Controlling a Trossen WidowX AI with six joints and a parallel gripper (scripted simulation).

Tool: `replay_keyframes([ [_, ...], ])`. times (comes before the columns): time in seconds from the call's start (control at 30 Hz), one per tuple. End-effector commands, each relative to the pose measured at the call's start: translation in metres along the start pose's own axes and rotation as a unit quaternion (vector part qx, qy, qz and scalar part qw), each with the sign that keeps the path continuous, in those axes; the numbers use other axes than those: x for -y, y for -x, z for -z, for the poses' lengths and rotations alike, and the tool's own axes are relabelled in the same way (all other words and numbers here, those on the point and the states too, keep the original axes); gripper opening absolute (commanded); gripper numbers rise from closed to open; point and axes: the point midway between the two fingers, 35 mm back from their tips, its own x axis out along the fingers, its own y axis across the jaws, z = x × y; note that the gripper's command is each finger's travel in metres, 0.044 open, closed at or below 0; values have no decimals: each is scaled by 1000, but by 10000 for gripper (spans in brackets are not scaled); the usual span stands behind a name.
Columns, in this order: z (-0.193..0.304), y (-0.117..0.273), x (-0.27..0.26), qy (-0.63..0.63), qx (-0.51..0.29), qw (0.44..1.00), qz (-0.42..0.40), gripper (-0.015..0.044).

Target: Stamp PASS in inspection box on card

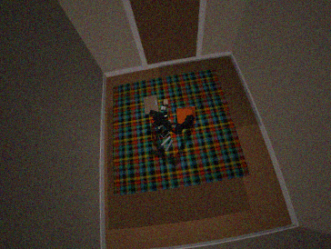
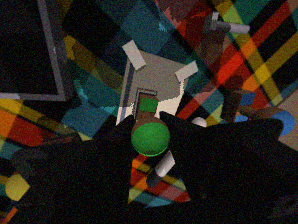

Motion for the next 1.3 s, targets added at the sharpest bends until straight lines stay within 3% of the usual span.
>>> replay_keyframes([
  [0.0,-1,-3,0,1,0,1000,-2,0],
  [1.27,-1,5,0,1,0,1000,-2,0],
])
